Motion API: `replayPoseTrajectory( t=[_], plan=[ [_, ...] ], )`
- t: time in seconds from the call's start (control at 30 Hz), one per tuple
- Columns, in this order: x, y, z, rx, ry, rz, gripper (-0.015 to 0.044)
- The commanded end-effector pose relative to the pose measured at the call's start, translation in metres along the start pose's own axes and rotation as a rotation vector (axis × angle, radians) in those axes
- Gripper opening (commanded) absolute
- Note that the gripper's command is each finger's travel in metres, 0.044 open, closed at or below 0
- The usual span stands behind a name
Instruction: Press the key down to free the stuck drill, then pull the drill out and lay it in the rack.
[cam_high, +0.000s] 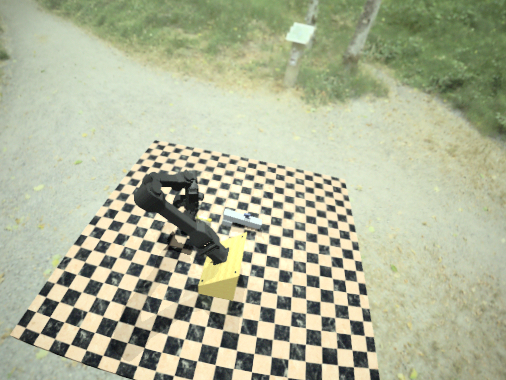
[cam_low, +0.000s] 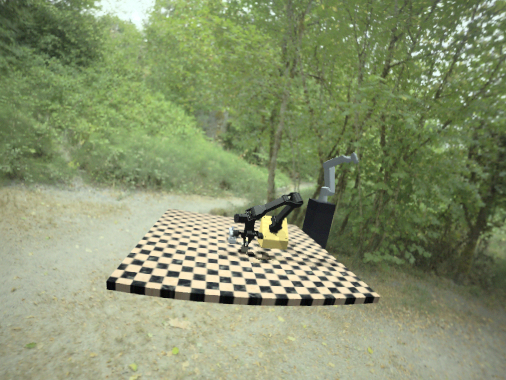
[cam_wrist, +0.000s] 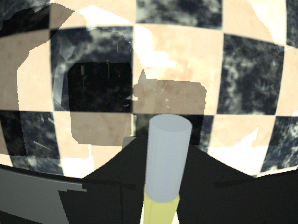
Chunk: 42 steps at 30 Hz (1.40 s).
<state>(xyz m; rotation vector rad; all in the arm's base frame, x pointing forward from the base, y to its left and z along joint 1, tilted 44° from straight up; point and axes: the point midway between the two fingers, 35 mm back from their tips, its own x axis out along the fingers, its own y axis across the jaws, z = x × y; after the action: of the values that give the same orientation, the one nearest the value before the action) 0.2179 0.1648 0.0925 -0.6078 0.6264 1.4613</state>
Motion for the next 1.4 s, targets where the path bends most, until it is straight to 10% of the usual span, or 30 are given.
replayPoseTrajectory(
  t=[0.0,1.37],
  plan=[
    [0.007,0.001,-0.003,0.007,0.006,0.000,0.0000],
    [0.040,0.002,-0.006,0.008,0.005,0.000,0.0000]
  ],
)
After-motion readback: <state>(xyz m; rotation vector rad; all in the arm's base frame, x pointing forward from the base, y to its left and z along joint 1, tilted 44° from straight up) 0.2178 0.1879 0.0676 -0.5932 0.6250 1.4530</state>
